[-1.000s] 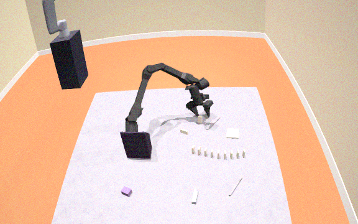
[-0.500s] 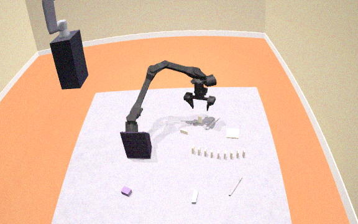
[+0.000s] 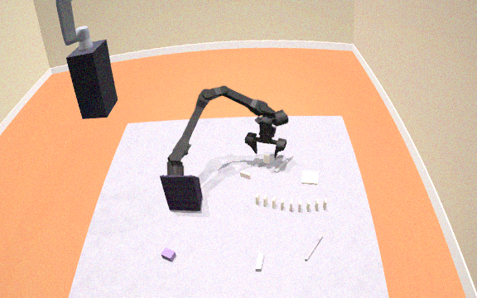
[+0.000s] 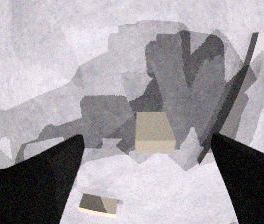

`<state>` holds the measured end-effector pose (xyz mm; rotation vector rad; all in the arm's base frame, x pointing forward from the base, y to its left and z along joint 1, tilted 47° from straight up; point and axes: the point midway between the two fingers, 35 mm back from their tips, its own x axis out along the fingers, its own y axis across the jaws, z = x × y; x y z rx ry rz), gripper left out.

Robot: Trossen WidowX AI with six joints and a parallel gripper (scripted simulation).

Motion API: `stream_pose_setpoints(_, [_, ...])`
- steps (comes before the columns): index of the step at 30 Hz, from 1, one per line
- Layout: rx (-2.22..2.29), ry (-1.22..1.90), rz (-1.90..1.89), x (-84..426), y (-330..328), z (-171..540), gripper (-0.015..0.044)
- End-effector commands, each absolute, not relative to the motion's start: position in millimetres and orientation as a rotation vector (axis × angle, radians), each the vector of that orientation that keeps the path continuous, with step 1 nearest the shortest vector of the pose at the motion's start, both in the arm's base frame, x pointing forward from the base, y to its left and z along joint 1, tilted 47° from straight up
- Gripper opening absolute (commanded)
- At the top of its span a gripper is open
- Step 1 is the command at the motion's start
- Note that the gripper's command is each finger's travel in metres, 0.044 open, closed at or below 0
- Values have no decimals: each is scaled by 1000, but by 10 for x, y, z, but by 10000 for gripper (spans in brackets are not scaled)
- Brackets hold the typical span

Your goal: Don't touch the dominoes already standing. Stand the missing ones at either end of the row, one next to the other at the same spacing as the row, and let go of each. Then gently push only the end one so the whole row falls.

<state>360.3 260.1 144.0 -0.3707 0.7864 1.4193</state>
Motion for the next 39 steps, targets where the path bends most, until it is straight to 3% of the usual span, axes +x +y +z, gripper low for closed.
stream_pose_setpoints(1, [-366,791,1405,3626,2631,1372,440])
stream_pose_setpoints(13, [-365,790,1405,3618,2739,1273,440])
stream_pose_setpoints(26, [-365,790,1405,3618,2739,1273,107])
stream_pose_setpoints(36, [-366,790,1405,3624,2719,1290,107])
stream_pose_setpoints(39, [-374,794,1405,3693,2435,1546,107])
